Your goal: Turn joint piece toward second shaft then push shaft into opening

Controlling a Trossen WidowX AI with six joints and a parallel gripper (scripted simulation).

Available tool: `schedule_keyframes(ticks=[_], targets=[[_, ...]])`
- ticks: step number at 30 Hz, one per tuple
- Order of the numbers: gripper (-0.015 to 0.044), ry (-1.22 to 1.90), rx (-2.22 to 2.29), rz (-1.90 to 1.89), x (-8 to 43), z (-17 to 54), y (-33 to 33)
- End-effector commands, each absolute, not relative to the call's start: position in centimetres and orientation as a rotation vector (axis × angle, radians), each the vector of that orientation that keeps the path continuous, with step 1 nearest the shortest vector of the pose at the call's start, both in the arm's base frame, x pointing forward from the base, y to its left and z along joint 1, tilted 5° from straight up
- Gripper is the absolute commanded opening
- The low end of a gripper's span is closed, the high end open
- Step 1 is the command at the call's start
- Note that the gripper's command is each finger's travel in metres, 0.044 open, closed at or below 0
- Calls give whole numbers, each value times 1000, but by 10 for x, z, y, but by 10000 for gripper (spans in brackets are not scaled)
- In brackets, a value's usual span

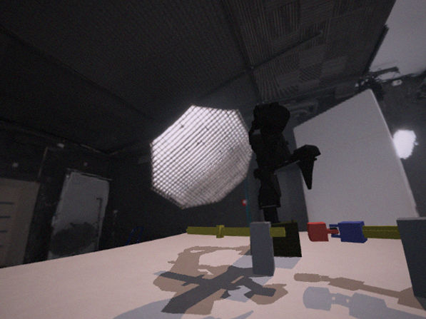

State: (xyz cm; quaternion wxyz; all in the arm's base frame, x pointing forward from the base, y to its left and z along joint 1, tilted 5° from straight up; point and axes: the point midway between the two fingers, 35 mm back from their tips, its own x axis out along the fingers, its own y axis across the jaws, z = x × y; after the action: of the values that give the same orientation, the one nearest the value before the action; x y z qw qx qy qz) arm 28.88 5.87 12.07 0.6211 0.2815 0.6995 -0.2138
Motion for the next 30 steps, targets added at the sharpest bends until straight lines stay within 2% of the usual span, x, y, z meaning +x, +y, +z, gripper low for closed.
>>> schedule_keyframes(ticks=[1, 25, 30], targets=[[440, 1593, 798, -571, 287, 118, 51], [440, 1458, 1601, -1022, 277, 96, 5], [440, 1445, 1650, -1048, 277, 95, 2]])
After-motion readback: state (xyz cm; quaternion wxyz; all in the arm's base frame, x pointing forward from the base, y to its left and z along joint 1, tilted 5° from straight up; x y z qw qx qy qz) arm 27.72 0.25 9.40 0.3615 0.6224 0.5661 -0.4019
